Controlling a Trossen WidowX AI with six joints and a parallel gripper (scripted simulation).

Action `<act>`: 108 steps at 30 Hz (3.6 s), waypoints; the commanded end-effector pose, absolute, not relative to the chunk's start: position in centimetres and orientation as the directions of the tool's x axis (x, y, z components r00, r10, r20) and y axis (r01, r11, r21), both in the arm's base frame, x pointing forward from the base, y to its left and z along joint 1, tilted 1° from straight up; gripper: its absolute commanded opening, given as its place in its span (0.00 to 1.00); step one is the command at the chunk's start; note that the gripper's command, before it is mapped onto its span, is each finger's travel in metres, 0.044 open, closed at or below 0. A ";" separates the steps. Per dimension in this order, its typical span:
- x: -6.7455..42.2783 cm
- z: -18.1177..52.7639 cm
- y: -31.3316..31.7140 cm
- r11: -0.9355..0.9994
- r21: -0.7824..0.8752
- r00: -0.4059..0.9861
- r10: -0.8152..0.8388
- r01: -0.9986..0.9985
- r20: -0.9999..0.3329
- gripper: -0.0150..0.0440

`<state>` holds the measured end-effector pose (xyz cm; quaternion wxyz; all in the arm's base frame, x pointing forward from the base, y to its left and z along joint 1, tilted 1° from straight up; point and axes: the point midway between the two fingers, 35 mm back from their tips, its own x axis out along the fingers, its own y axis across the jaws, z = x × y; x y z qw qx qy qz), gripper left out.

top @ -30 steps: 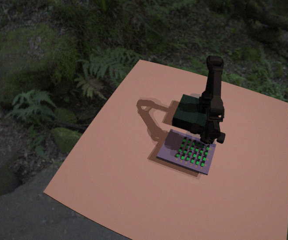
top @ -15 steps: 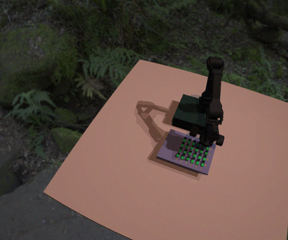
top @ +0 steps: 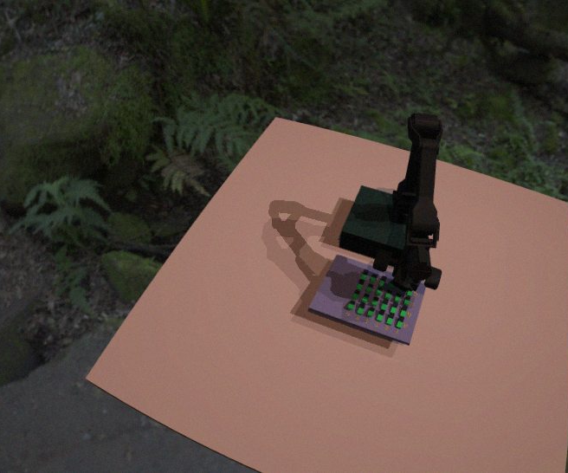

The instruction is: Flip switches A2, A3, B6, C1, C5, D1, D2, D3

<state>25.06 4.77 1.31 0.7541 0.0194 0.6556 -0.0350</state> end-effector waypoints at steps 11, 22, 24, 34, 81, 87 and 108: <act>25.1 1.2 4.8 0.997 -0.012 0.137 -0.022 0.074 -0.990 0.25; 25.1 1.1 4.8 0.997 -0.012 0.137 -0.022 0.074 -0.990 0.25; 25.1 1.1 4.8 0.997 -0.012 0.137 -0.022 0.074 -0.990 0.25; 25.1 0.9 4.8 0.997 -0.012 0.137 -0.022 0.074 -0.990 0.25; 24.5 3.7 2.0 0.997 -0.014 0.137 -0.024 0.074 -0.990 0.25; 24.6 2.7 2.0 0.997 -0.014 0.137 -0.024 0.074 -0.990 0.25; 24.8 1.3 2.0 0.997 -0.014 0.137 -0.024 0.074 -0.990 0.25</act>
